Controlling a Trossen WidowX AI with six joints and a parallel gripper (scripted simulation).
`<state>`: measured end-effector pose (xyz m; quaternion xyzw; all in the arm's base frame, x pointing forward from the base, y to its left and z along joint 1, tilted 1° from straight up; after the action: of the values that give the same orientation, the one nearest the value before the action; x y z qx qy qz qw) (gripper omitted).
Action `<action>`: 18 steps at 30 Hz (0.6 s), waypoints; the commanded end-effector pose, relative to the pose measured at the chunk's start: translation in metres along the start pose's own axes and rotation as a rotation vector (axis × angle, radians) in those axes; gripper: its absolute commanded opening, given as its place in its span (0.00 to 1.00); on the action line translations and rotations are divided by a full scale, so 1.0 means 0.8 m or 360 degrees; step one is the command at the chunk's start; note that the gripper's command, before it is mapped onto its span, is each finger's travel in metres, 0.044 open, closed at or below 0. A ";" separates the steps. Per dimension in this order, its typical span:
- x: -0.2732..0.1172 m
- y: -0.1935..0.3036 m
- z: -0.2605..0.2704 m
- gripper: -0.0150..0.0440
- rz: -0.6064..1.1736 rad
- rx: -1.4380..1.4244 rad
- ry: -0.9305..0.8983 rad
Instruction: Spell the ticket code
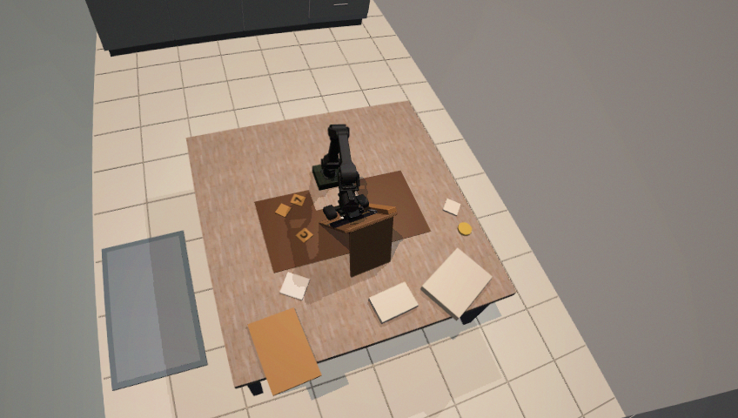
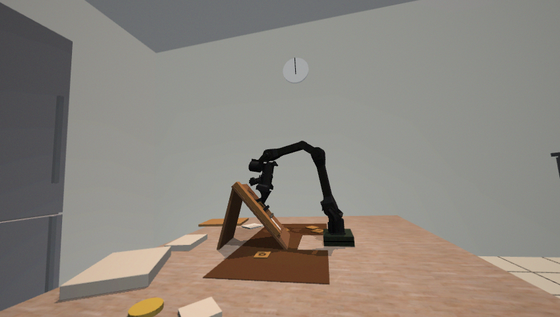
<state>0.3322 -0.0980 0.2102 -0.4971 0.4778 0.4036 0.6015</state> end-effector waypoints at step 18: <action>0.003 0.003 0.008 0.25 0.0006 0.0009 0.0003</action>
<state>0.3320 -0.0930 0.2096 -0.4977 0.4787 0.4017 0.6015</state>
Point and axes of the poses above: the point midway between the two fingers, 35 mm back from their tips, its own x axis out along the fingers, its own z axis across the jaws, y = z × x, the point moved 4 cm from there along -x, back along the fingers, and after that the axes turned 9 degrees about x, right-handed, at the moved point
